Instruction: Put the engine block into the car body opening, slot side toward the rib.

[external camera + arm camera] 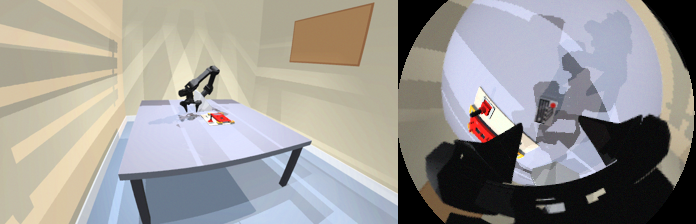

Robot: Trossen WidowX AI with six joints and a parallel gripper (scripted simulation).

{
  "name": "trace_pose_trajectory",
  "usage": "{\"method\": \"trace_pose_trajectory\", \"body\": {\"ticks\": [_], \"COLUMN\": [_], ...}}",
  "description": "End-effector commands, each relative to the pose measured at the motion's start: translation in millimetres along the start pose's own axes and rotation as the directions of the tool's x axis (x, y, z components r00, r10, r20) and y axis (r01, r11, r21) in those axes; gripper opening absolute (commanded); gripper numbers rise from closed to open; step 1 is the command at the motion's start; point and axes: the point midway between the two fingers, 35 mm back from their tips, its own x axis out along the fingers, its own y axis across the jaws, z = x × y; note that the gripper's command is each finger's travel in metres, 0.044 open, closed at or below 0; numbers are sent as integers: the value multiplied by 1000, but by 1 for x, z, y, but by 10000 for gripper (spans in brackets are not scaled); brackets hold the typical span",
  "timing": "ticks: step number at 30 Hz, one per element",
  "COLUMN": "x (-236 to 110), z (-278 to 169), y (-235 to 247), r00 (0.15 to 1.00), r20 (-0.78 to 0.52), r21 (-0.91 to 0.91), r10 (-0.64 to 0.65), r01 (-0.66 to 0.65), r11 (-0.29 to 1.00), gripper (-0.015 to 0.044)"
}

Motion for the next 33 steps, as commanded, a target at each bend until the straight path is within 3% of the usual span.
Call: {"method": "trace_pose_trajectory", "body": {"ticks": [1,9,33], "x": [-2,-7,23], "z": [1,5,6], "y": [3,9,14], "r00": [998,986,986], "r20": [0,12,11], "r21": [97,315,320], "r10": [-58,-167,-168], "r01": [58,155,156], "r11": [994,936,935], "gripper": [440,440,440]}}
